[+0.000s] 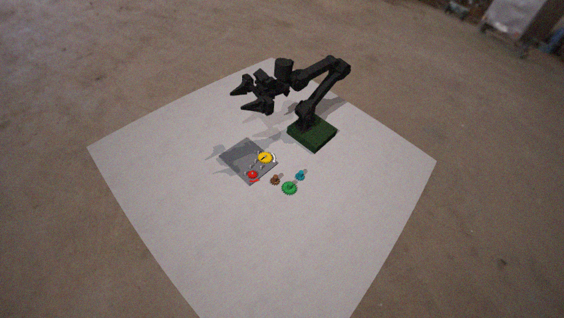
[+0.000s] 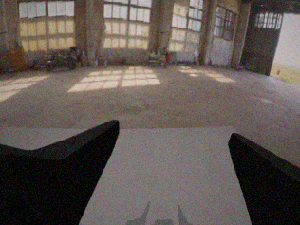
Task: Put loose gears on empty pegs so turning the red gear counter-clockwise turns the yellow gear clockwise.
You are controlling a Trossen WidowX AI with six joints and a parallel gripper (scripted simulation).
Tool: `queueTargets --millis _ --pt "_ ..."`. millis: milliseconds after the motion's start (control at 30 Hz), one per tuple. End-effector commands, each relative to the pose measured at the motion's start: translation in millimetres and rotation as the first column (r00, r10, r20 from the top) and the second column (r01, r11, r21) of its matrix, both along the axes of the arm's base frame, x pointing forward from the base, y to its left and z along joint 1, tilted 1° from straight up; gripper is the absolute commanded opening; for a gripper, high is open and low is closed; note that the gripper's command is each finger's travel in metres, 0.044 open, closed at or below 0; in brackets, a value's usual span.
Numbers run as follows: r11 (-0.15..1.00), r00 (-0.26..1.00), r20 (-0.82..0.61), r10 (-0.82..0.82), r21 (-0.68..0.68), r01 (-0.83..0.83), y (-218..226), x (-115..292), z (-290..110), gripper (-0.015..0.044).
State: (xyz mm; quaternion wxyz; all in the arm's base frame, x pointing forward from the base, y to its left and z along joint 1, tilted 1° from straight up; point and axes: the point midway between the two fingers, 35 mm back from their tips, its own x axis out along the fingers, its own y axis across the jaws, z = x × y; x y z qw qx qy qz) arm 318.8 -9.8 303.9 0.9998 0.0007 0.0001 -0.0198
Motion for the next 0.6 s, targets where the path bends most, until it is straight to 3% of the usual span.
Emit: queueTargets --millis 0,133,267,567 --pt "1.0 1.0 -0.012 0.004 0.001 -0.004 1 2 -2 0.0426" --pt "0.996 0.964 -0.248 0.091 0.026 -0.087 31 26 -42 0.044" --pt "0.984 0.839 -0.515 0.176 0.056 -0.171 71 38 -94 0.044" --pt "0.951 0.327 -0.928 0.177 0.076 -0.299 152 -1 -199 0.044"
